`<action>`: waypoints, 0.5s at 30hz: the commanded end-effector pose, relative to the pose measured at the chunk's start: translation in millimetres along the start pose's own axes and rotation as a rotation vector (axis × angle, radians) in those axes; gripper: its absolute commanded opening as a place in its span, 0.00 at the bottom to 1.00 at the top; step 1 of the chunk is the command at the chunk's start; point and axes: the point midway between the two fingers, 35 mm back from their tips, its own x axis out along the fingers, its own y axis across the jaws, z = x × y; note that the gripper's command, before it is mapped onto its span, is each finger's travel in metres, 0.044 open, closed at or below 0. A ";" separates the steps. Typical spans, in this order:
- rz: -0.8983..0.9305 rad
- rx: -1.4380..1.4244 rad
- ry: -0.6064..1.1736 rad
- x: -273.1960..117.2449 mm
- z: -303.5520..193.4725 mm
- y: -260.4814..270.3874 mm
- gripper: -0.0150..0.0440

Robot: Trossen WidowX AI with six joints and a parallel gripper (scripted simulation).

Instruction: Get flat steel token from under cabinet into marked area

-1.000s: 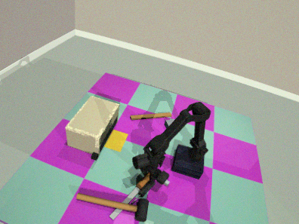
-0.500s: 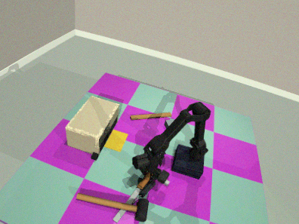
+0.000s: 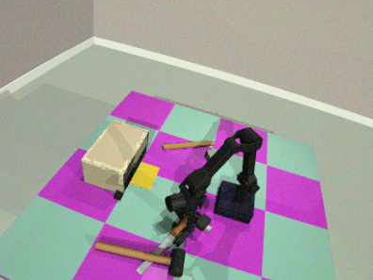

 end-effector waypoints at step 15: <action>0.005 0.153 0.001 -0.8 -2.0 0.9 0.25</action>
